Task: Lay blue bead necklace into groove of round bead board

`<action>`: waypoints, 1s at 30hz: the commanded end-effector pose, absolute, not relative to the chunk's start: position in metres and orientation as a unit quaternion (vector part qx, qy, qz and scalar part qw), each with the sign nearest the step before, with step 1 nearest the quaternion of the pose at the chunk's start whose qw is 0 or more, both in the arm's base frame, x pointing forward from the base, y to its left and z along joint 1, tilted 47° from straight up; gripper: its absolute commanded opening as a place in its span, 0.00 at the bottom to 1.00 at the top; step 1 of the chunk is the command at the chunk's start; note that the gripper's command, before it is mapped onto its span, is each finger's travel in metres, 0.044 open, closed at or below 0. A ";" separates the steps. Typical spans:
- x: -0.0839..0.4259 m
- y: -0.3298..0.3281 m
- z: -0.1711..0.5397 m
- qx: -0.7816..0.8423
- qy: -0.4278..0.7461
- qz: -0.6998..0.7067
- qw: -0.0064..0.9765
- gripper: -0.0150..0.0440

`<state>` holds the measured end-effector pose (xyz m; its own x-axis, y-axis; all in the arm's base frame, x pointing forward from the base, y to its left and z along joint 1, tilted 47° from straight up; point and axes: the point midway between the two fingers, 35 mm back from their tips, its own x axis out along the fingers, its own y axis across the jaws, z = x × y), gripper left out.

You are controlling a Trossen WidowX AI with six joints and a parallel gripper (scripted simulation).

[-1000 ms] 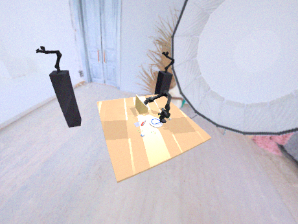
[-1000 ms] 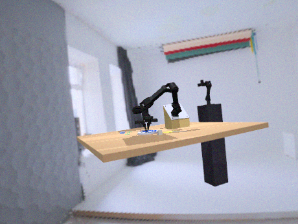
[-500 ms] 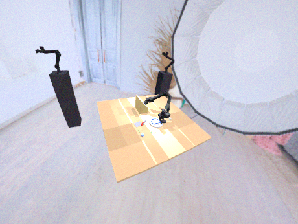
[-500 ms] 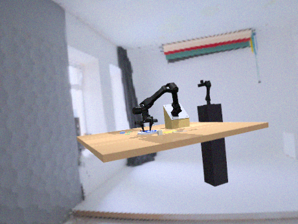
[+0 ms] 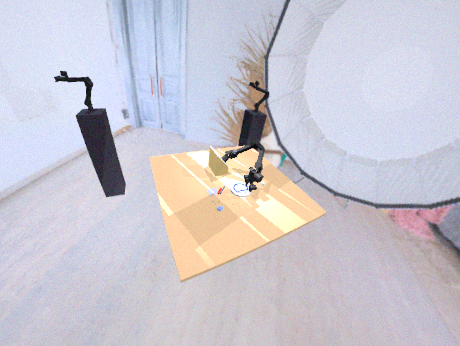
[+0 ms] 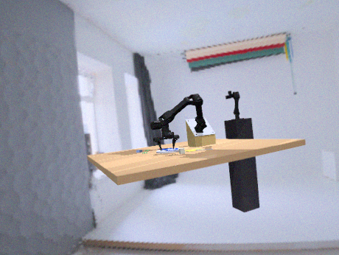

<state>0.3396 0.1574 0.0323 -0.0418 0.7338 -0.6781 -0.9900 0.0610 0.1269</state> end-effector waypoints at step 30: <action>0.340 0.128 0.042 -0.260 0.258 0.674 0.641 0.46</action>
